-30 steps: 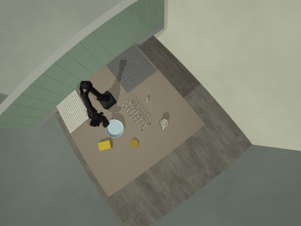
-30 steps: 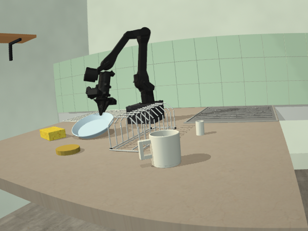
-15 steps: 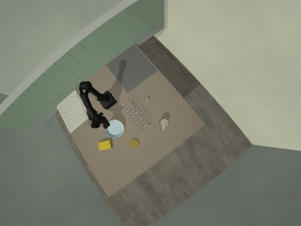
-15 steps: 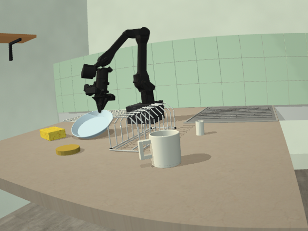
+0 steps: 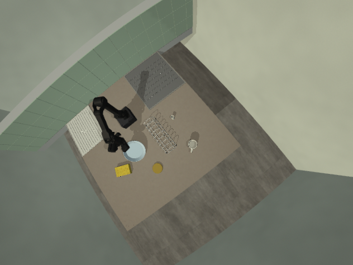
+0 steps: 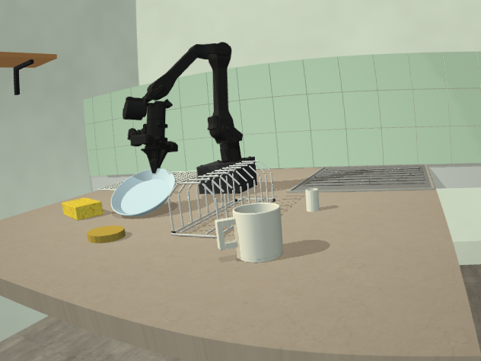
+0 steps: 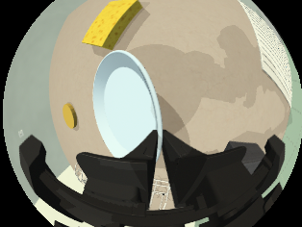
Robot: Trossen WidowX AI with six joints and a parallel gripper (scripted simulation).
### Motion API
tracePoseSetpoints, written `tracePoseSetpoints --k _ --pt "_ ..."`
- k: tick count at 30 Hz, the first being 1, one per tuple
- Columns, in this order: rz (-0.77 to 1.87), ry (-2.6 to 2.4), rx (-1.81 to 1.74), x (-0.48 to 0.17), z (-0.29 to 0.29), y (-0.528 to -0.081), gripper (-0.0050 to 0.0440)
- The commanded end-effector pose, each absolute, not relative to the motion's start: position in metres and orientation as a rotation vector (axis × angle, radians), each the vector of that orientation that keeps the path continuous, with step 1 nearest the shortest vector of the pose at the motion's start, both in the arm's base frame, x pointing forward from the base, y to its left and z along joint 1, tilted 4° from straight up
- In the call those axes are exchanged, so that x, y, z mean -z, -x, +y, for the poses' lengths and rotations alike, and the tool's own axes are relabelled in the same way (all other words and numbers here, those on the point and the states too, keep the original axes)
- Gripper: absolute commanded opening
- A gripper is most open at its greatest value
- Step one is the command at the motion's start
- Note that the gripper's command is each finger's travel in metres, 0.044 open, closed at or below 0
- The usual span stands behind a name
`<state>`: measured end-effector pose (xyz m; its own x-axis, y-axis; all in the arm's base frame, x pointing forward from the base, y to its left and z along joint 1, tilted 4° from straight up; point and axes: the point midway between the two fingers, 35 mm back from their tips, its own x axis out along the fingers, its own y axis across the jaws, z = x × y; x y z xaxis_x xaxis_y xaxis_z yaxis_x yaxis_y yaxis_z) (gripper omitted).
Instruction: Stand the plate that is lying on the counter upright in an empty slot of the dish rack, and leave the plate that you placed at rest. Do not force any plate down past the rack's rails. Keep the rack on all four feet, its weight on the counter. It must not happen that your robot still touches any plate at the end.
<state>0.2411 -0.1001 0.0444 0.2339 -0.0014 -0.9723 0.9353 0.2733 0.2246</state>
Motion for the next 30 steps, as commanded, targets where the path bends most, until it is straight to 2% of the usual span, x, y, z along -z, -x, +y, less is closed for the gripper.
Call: tracePoseSetpoints --k 1,14,30 --pt "1.154 -1.068 0.884 -0.046 -0.1 -0.245 0.0" --pt "1.187 -1.034 0.927 -0.055 -0.097 -0.252 0.0" --pt "1.188 -0.858 0.815 -0.079 -0.094 -0.251 0.0"
